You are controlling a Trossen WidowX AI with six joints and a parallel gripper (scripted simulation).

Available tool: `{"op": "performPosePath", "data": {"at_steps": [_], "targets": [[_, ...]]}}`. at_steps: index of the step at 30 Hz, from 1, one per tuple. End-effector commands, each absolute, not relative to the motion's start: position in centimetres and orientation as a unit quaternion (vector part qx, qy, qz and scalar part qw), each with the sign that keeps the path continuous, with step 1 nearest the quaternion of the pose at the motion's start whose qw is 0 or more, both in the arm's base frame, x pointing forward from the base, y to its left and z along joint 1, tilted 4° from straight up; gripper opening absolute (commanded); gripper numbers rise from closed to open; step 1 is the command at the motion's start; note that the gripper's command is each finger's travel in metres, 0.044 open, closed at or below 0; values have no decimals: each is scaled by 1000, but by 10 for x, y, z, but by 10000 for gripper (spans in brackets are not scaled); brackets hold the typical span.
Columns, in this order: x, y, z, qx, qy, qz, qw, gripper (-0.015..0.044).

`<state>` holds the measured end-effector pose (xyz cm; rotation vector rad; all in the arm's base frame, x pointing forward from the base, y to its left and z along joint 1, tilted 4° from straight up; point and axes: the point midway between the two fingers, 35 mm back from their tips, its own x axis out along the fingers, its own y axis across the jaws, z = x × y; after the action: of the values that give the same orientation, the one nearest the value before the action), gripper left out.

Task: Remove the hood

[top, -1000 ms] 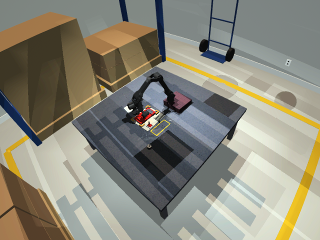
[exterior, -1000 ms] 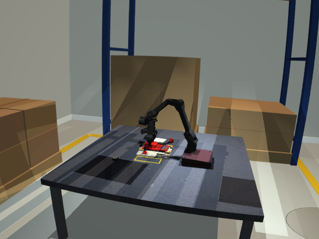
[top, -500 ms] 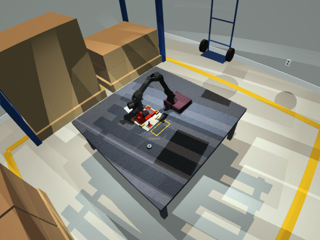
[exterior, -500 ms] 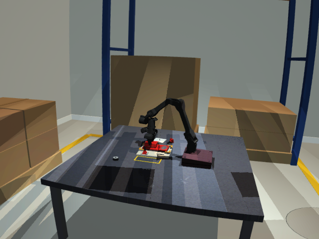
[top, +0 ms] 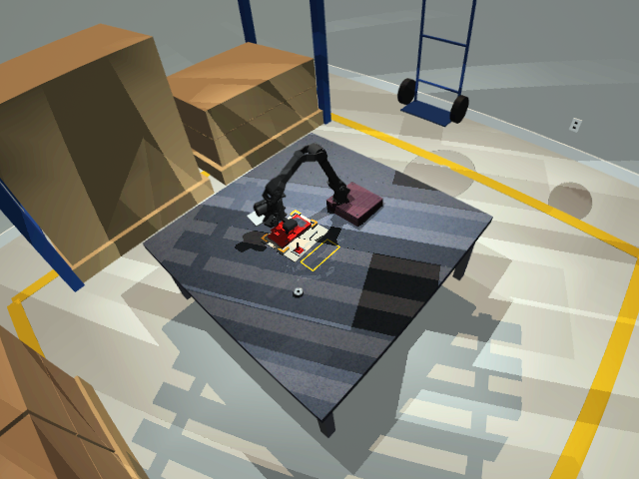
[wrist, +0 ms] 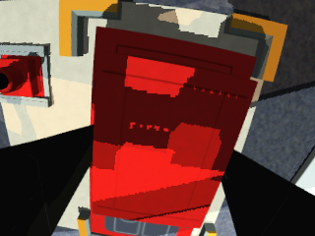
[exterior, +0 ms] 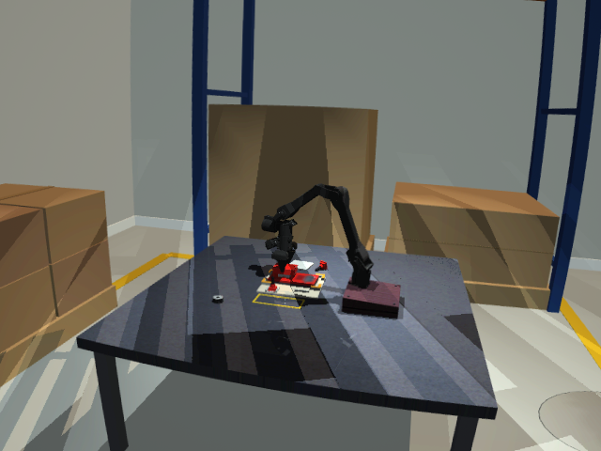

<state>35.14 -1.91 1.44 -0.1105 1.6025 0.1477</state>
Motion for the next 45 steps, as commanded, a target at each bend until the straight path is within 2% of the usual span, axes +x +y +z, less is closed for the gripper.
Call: {"op": "performPosePath", "data": {"at_steps": [1,23,45], "targets": [[354,-19,19,-50,714,66,695,0],[354,-19,61,-49,716,65,693,0],[336,83,68,-47,714,68,695,0]]}}
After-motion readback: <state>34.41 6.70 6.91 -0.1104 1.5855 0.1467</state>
